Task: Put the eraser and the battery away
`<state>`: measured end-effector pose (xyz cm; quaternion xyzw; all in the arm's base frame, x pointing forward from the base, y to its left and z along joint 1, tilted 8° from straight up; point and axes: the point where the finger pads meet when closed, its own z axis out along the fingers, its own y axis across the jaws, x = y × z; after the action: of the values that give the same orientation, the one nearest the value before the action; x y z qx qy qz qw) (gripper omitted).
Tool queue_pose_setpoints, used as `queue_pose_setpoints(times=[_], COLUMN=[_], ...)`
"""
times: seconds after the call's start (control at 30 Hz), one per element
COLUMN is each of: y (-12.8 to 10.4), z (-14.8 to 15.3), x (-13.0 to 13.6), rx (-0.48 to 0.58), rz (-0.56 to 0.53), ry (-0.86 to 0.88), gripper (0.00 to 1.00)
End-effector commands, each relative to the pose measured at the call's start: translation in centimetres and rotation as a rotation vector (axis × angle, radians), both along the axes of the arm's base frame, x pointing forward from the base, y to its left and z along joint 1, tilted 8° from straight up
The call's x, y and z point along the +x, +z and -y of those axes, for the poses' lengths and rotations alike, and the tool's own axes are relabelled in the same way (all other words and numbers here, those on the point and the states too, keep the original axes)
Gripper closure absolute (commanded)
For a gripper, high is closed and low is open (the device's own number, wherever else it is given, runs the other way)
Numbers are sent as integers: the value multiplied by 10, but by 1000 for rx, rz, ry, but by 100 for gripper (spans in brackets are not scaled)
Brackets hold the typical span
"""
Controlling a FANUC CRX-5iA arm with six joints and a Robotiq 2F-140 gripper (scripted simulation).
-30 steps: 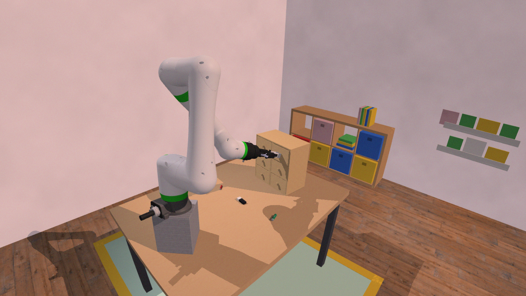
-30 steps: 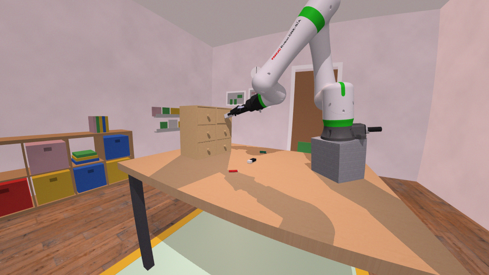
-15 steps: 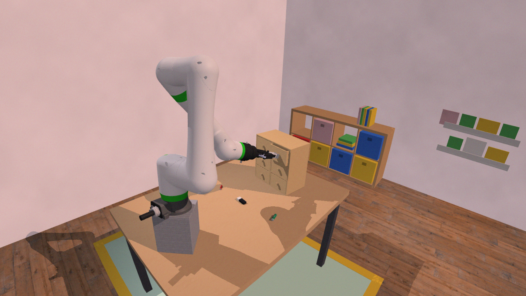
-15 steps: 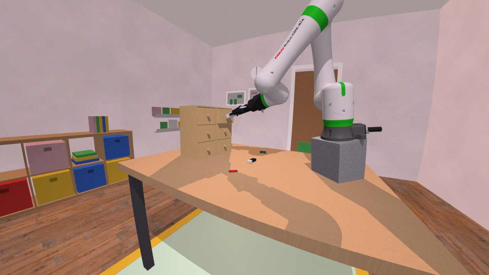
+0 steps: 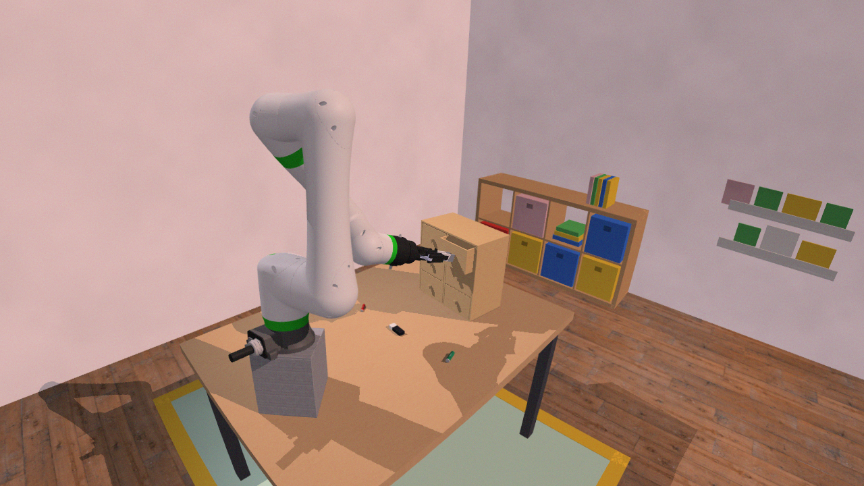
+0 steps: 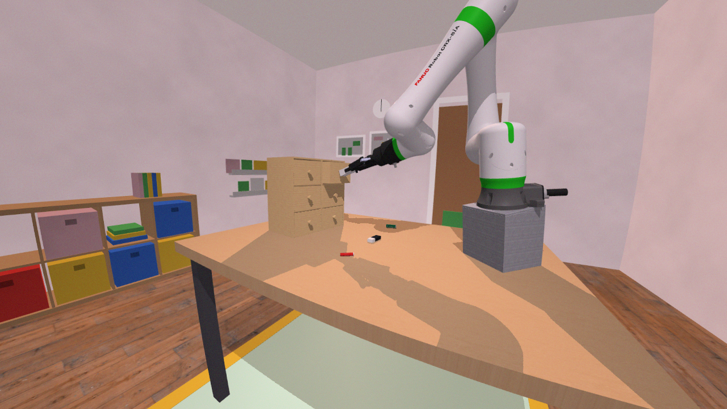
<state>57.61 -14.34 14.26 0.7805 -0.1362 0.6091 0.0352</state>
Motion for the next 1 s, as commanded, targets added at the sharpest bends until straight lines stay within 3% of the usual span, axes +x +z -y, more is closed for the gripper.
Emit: queue_pose_setpoints(times=[0.0, 0.97], y=[0, -2], z=[-1, -7], x=[-2, -24], rx=[0, 0], rz=[0, 0], ry=[0, 0], gripper=[92, 92])
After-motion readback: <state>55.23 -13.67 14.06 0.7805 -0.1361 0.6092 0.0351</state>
